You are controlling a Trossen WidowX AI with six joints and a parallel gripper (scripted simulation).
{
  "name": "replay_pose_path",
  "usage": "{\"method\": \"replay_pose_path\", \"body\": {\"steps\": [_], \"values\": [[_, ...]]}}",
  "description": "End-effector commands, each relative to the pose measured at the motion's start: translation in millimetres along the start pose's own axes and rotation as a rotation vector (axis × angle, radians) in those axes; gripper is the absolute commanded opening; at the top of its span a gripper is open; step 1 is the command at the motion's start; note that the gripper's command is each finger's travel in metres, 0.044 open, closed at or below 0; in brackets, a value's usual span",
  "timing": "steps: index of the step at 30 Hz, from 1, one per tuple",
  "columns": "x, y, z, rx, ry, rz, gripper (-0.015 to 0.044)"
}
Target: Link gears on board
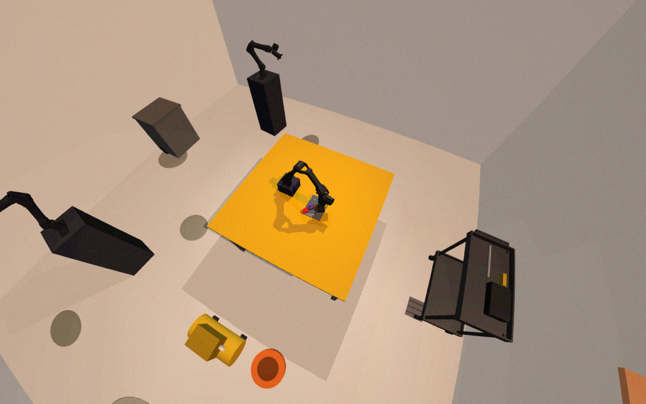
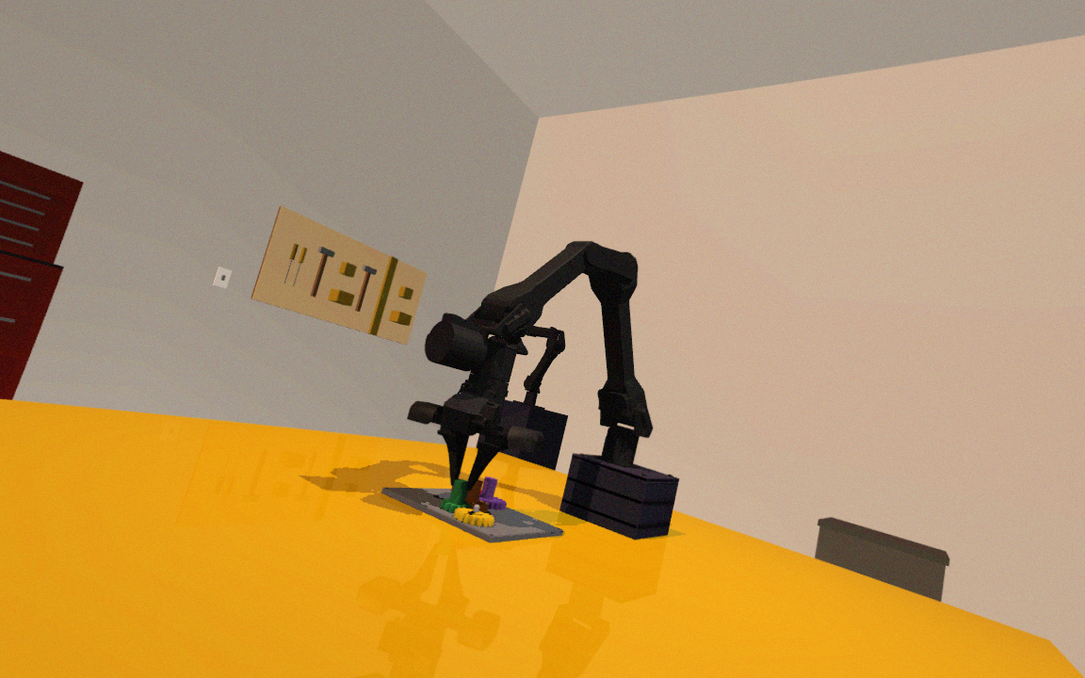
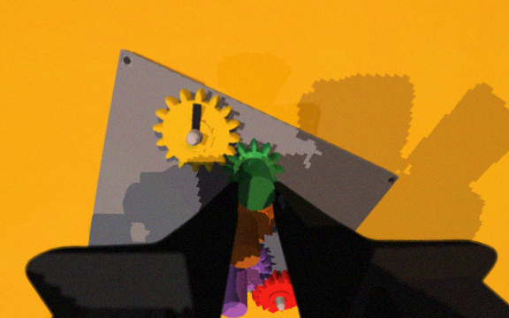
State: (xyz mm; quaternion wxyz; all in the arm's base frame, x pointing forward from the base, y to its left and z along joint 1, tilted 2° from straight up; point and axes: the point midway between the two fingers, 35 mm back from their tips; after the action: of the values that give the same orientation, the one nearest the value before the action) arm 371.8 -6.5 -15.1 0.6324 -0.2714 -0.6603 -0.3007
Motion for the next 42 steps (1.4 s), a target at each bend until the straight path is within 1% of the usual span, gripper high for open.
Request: {"method": "replay_pose_path", "body": {"steps": [1,6,10,16,32,37,42], "values": [[-1.2,-0.9,0.0,-0.102,0.001,0.0,0.0],[-1.1,0.1,-0.9,-0.227,0.001,0.0,0.0],[-1.2,1.1,-0.2,-0.238,0.001,0.0,0.0],[-1.3,0.4,0.9,-0.15,0.001,0.0,0.0],[-1.2,1.0,-0.2,0.265,0.001,-0.001,0.0],[-1.3,0.7,0.8,0.236,0.001,-0.001,0.0],[-1.3,-0.4,1.0,0.144,0.001,0.0,0.0]]}}
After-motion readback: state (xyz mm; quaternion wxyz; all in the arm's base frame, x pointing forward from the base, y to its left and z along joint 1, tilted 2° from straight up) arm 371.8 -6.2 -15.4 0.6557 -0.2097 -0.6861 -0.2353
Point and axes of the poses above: the point midway between the two fingers, 35 mm back from their tips, its own x axis back along the fingers, its own z axis across the jaws, y = z × x, and after that the axes turned 13 degrees about x, right-handed
